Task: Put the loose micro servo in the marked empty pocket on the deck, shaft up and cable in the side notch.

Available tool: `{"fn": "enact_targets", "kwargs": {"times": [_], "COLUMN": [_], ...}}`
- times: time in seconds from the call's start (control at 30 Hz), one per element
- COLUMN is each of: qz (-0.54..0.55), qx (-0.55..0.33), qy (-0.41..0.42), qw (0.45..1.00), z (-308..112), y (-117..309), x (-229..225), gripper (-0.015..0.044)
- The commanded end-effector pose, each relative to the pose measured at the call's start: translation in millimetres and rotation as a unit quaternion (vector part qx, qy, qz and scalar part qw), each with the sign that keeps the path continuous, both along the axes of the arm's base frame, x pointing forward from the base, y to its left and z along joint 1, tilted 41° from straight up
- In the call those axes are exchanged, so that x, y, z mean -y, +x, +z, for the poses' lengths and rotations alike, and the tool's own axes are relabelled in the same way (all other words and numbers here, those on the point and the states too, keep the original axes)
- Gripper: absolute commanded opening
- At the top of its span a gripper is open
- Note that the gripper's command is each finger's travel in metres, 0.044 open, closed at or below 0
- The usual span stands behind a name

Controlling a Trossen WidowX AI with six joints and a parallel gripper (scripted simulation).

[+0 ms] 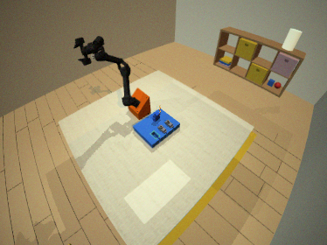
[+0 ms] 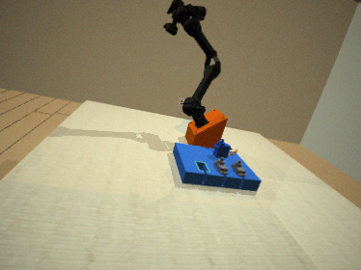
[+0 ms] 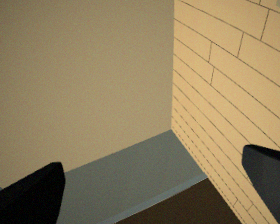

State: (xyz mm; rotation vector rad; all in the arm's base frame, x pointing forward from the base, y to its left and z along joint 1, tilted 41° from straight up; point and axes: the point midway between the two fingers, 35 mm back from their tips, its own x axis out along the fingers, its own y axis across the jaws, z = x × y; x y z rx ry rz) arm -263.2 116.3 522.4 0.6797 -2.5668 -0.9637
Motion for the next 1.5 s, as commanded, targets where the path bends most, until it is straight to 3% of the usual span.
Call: {"fn": "enact_targets", "kwargs": {"times": [0.0, 0.63, 1.47], "qz": [0.0, 0.004, 0.015], "qx": [-0.001, -0.038, -0.159], "qy": [-0.001, -0.013, 0.042], "qw": [1.0, 0.999, 0.986], "z": [0.5, 17.7, 51.5], "y": [0.0, 6.8, 40.9], "x": [0.4, 16.7, 69.1], "gripper": [0.0426, 0.044, 0.044]}}
